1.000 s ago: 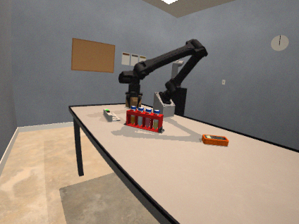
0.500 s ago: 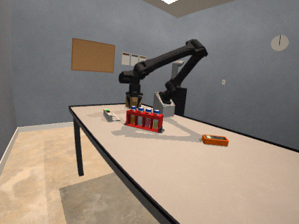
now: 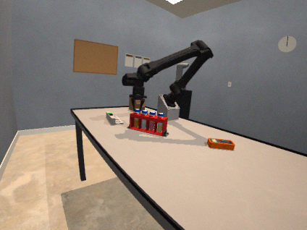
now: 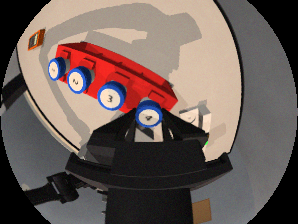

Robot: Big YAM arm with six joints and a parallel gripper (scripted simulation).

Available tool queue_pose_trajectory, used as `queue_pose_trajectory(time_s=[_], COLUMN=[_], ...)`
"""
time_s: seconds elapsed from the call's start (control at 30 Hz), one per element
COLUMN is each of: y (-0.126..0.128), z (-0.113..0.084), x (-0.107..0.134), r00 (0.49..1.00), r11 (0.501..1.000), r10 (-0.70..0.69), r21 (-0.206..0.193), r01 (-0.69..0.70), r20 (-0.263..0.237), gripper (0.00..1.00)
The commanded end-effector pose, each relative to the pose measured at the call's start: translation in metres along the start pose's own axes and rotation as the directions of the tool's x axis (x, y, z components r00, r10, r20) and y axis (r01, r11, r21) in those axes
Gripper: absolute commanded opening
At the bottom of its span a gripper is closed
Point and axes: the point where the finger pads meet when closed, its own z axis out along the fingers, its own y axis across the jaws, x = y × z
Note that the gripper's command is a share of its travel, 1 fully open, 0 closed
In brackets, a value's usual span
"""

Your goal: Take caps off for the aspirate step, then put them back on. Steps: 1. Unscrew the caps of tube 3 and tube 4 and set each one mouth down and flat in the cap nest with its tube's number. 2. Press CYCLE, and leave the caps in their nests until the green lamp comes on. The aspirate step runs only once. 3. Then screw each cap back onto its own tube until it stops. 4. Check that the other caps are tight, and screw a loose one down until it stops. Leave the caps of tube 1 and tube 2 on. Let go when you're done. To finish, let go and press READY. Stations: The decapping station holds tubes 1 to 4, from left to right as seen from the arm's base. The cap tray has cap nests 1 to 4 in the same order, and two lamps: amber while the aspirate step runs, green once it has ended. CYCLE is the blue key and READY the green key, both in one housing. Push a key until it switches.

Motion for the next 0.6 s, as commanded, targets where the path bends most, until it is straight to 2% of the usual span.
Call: queue_pose_trajectory(time_s=[0.0,0.23,0.27,0.4,0.57], y=[-0.004,-0.004,0.0035,0.0032,0.0031], z=[-0.0057,-0.0057,-0.004,-0.0037,-0.0026], x=[-0.0066,-0.0066,-0.0014,-0.0012,-0.0017], r00=[1.0,1.0,0.998,0.967,0.876], r11=[1.0,1.0,0.998,0.967,0.876], r10=[-0.012,-0.012,0.057,0.254,0.483], r21=[0.013,0.013,0.002,0.001,0.0], r01=[0.012,0.012,-0.057,-0.254,-0.483], r20=[0.011,0.011,0.008,0.008,0.008], gripper=[0.0,0.0,0.0,0.0,0.0])
